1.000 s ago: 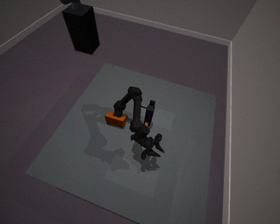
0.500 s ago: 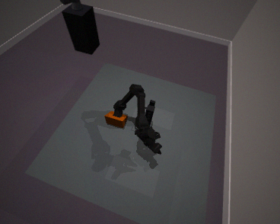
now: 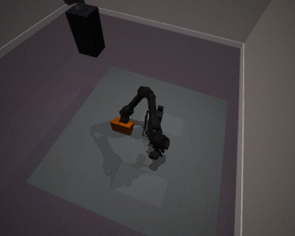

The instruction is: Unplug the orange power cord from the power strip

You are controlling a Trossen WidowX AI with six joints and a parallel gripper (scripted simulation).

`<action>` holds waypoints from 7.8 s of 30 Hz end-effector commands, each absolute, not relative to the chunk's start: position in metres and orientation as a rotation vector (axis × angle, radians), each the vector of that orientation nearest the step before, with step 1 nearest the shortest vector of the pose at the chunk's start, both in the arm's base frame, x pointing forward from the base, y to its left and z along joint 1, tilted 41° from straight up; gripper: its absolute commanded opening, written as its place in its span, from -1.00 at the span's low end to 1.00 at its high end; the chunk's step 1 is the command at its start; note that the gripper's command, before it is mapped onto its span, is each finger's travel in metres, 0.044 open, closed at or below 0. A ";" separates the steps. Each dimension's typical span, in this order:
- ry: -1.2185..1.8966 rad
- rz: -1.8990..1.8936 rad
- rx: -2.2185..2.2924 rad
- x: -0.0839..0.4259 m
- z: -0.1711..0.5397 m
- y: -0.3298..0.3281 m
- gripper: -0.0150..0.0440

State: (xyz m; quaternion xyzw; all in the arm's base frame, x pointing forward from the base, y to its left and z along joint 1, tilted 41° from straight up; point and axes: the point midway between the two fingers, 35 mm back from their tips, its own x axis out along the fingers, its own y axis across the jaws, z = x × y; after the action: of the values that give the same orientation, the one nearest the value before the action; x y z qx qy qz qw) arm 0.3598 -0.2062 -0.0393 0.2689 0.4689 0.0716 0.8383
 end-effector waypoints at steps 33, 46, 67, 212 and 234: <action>1.700 -0.797 1.715 0.265 0.001 -0.092 0.05; 1.701 -0.797 1.716 0.266 0.014 -0.077 0.05; 1.703 -0.796 1.717 0.265 0.025 -0.061 0.05; 1.702 -0.796 1.717 0.265 0.011 -0.061 0.05; 1.696 -0.795 1.706 0.267 0.008 -0.069 -0.49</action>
State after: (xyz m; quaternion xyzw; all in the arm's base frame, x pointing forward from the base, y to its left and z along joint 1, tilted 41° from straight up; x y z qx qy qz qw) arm 0.2660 -0.0631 0.0116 0.6429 0.6401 -0.2980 0.2968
